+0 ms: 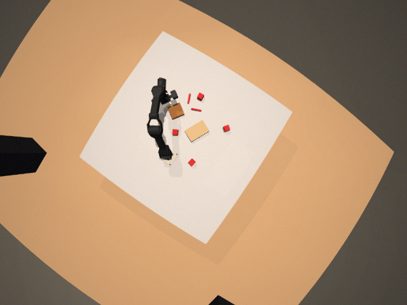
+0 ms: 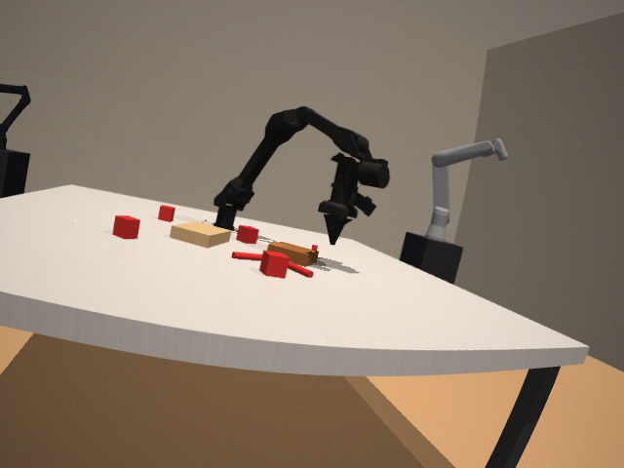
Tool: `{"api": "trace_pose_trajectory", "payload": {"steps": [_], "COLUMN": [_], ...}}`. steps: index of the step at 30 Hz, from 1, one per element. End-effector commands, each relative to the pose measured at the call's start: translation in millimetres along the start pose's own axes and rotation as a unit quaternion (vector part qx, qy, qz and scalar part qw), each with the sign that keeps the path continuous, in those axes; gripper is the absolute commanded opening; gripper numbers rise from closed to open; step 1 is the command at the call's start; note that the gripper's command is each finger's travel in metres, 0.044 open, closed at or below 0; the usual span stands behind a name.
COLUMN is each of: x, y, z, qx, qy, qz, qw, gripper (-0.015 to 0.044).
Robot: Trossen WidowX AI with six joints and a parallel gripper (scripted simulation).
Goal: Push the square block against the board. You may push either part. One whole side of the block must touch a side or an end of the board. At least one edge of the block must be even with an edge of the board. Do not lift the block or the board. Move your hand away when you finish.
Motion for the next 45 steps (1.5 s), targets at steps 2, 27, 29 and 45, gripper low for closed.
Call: {"api": "trace_pose_trajectory", "payload": {"steps": [2,27,29,45], "x": [-1.8,-27.4,-30.3,-53.2], "y": [1.1,2.3,2.5,3.0], "z": [-44.7,-45.4,-45.3,-44.8], "qx": [0.005,0.005,0.005,0.005], "qy": [0.007,0.008,0.008,0.009], "qz": [0.005,0.005,0.005,0.005], "qw": [1.0,1.0,1.0,1.0], "gripper": [0.0,0.0,0.0,0.0]}}
Point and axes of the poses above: the point midway between the two fingers, 35 mm back from their tips, its own z axis back along the fingers, its own y axis across the jaws, x = y × z, the point moved 9 cm from there along z, back along the fingers, and after that the axes turned 8 degrees about z, right-handed, at the moved point
